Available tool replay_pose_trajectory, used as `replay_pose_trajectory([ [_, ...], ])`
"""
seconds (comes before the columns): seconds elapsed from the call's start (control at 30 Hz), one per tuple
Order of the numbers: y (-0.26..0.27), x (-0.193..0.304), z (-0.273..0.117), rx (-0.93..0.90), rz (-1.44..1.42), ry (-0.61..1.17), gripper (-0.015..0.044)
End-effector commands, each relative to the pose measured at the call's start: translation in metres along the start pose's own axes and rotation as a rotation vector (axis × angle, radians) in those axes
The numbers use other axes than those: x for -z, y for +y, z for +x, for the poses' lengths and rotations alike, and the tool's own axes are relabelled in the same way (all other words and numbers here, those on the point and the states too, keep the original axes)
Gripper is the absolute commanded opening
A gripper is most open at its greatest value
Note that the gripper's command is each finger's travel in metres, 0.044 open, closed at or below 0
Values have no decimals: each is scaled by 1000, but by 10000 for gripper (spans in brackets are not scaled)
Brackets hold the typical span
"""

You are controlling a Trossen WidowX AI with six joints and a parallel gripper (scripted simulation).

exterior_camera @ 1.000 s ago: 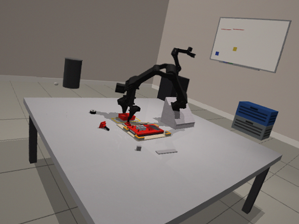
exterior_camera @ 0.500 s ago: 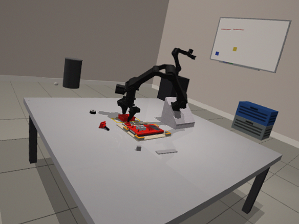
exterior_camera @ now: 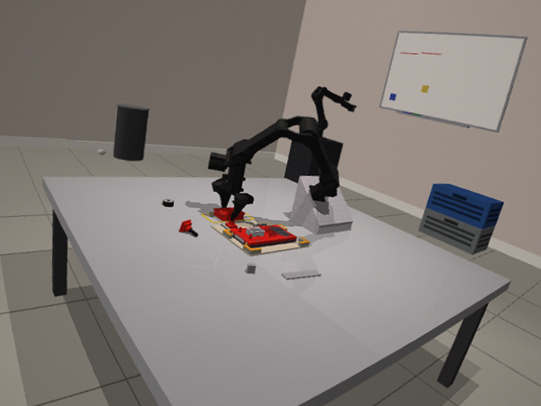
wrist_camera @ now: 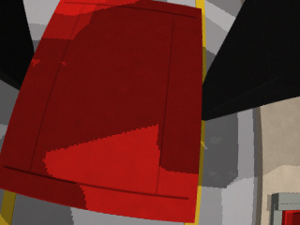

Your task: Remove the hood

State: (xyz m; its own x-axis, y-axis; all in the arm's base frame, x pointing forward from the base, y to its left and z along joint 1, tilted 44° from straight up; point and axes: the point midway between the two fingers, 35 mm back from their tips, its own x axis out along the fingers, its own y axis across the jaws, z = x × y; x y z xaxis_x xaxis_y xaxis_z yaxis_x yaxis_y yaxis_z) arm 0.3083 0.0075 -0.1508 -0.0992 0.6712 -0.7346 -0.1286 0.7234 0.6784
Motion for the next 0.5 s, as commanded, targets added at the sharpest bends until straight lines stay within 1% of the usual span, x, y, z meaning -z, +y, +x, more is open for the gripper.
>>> replay_pose_trajectory([
  [0.0,0,0,-2,0,-1,0,440],
  [0.1,-1,-1,-16,0,0,0,440],
  [0.3,-2,-1,-68,-3,0,1,440],
  [0.47,-2,0,-74,-4,0,1,440],
])
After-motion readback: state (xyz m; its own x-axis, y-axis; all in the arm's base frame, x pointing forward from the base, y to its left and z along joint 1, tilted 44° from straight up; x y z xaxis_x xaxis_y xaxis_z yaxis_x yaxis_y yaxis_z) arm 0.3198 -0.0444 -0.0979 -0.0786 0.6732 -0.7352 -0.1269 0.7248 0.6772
